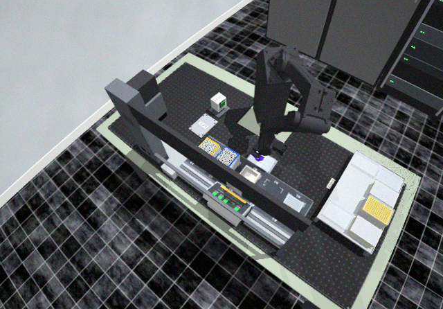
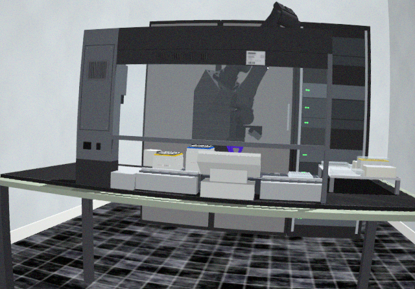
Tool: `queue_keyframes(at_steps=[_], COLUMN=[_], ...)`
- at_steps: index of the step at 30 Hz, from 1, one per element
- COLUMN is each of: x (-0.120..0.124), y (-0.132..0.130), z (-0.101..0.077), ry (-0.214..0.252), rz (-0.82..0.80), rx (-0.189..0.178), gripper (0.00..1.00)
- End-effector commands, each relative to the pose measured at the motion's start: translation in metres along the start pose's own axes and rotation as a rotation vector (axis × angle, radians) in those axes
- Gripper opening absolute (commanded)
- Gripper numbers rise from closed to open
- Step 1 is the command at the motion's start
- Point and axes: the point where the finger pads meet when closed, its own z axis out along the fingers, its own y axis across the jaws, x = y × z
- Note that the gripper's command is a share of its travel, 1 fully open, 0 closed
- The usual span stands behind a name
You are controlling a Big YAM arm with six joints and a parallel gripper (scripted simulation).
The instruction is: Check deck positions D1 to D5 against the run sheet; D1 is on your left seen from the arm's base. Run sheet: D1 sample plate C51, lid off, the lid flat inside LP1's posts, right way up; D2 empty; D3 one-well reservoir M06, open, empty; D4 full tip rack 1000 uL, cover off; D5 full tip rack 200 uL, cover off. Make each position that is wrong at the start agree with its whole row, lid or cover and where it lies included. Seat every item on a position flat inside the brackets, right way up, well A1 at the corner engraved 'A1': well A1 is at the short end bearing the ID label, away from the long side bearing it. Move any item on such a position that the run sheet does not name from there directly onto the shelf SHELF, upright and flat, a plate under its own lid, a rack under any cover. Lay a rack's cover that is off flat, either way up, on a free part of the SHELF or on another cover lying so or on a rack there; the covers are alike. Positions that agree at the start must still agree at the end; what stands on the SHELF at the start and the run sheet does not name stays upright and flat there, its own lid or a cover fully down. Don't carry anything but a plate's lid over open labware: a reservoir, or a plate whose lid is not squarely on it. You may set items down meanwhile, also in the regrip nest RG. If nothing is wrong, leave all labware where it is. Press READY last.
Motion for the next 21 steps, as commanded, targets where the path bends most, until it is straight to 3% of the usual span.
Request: queue_keyframes(at_steps=[1,21], x=[-0.004,-0.002], y=[0.001,0.001], z=[0.008,0.038], ry=[-0.007,-0.004], rz=[0.004,0.008], rx=[0.0,0.0], gripper=[1.0,1.0])
